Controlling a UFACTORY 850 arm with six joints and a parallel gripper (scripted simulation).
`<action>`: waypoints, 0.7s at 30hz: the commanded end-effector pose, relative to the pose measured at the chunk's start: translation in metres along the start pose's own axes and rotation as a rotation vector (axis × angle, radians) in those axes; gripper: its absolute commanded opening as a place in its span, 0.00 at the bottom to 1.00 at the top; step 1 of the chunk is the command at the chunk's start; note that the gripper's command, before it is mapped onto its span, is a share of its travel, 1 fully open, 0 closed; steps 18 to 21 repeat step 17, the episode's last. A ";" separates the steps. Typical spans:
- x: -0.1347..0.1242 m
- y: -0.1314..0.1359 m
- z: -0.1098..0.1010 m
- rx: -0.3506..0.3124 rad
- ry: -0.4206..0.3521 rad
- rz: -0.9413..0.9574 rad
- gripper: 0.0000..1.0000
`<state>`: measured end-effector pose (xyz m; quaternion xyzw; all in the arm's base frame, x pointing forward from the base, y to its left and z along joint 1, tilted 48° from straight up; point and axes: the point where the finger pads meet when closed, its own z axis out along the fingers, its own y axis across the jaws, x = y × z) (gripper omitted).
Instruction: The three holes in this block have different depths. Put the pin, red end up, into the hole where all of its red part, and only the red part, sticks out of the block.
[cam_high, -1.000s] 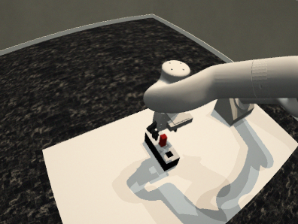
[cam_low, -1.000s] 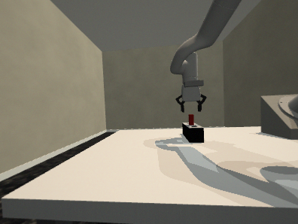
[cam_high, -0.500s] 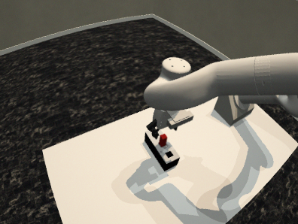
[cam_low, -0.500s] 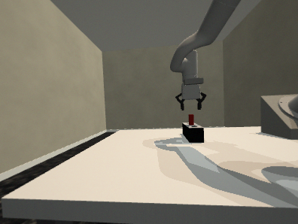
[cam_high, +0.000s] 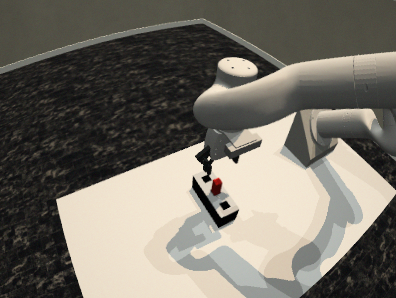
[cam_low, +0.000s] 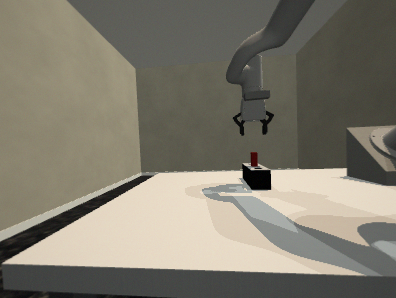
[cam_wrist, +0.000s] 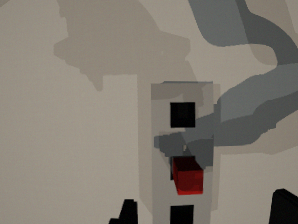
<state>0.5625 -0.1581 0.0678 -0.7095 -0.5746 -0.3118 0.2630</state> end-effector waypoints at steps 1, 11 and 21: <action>0.000 0.001 -0.001 -0.002 -0.001 -0.001 1.00; -0.005 -0.099 -0.109 -0.002 -0.001 -0.001 1.00; -0.005 -0.099 -0.109 -0.002 -0.001 -0.001 1.00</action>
